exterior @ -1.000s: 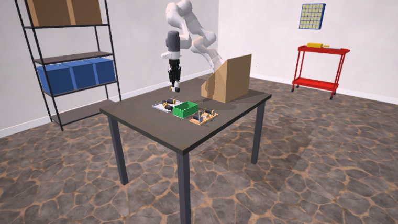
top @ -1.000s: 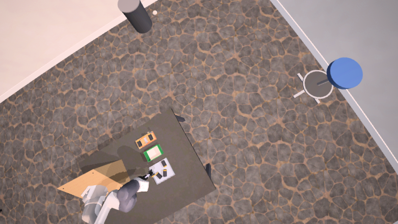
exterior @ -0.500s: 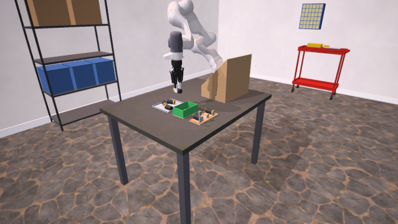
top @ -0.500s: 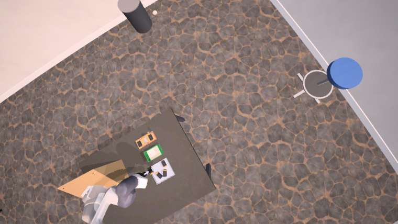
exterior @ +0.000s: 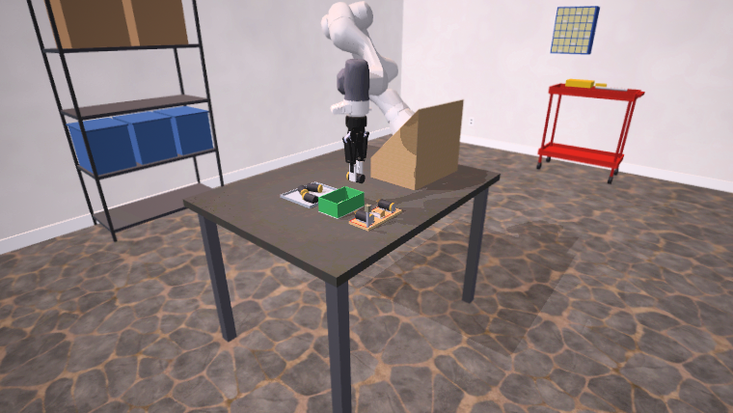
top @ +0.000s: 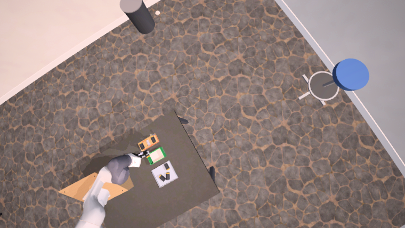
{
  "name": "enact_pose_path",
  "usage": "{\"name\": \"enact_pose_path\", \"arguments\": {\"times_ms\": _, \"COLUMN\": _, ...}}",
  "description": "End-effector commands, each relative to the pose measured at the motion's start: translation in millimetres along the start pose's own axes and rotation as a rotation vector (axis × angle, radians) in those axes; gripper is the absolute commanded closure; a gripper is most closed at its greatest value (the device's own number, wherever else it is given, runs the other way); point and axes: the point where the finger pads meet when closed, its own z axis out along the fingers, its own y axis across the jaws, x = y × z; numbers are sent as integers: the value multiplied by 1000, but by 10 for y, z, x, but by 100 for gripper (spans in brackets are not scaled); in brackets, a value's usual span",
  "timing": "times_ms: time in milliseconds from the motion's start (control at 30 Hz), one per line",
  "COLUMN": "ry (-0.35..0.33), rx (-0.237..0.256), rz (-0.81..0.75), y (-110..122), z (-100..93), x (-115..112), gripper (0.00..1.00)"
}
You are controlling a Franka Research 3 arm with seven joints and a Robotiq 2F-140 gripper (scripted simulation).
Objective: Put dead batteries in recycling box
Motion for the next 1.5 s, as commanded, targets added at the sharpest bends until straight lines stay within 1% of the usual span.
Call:
{"name": "enact_pose_path", "arguments": {"times_ms": 0, "ry": -5, "rx": -19, "rz": 56, "y": 14, "z": 0, "x": -313, "gripper": 84}}
{"name": "enact_pose_path", "arguments": {"times_ms": 33, "ry": -5, "rx": -19, "rz": 56, "y": 14, "z": 0, "x": -313, "gripper": 84}}
{"name": "enact_pose_path", "arguments": {"times_ms": 133, "ry": -5, "rx": -19, "rz": 56, "y": -39, "z": -1, "x": -609, "gripper": 84}}
{"name": "enact_pose_path", "arguments": {"times_ms": 233, "ry": -5, "rx": -19, "rz": 56, "y": -77, "z": -1, "x": -814, "gripper": 84}}
{"name": "enact_pose_path", "arguments": {"times_ms": 300, "ry": -5, "rx": -19, "rz": 56, "y": -93, "z": -2, "x": -903, "gripper": 84}}
{"name": "enact_pose_path", "arguments": {"times_ms": 400, "ry": -5, "rx": -19, "rz": 56, "y": -106, "z": -2, "x": -975, "gripper": 84}}
{"name": "enact_pose_path", "arguments": {"times_ms": 1367, "ry": -5, "rx": -19, "rz": 93, "y": -109, "z": 6, "x": -995, "gripper": 84}}
{"name": "enact_pose_path", "arguments": {"times_ms": 1400, "ry": -5, "rx": -19, "rz": 93, "y": -108, "z": 51, "x": -995, "gripper": 84}}
{"name": "enact_pose_path", "arguments": {"times_ms": 1467, "ry": -5, "rx": -19, "rz": 93, "y": -105, "z": 262, "x": -996, "gripper": 84}}
